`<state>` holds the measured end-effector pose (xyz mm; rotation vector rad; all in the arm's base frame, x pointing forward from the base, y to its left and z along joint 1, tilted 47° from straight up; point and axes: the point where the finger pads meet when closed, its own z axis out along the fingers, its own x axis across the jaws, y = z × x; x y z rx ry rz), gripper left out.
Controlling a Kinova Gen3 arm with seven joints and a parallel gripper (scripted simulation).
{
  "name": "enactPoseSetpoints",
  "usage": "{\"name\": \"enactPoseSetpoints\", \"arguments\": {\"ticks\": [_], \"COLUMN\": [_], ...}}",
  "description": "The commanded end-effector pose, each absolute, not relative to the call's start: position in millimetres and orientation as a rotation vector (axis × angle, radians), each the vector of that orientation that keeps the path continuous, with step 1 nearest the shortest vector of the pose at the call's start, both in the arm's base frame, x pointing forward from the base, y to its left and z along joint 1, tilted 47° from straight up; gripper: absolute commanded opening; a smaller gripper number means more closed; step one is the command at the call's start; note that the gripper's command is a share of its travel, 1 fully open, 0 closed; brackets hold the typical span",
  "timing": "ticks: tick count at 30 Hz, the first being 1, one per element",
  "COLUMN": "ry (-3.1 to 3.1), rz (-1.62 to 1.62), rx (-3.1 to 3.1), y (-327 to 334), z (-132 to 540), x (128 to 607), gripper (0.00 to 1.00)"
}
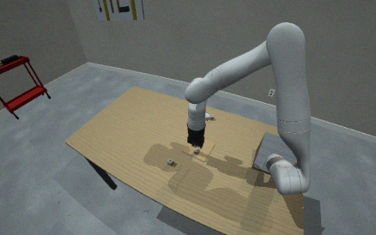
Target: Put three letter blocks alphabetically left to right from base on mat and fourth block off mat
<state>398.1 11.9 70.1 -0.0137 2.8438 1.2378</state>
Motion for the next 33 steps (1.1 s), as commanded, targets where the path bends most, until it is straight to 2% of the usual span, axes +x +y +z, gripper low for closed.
{"name": "enactPoseSetpoints", "arguments": {"ticks": [1, 11, 12, 33], "ry": [2.835, 2.835, 2.835, 2.839], "rz": [1.225, 1.225, 1.226, 1.228], "rx": [-0.004, -0.004, -0.005, 0.013], "y": [-6.8, -14.8, -14.5, -15.5], "z": [82.9, 90.3, 90.3, 89.3], "x": [400.5, 399.9, 399.4, 400.6], "gripper": [0.79, 0.79, 1.00, 1.00]}}
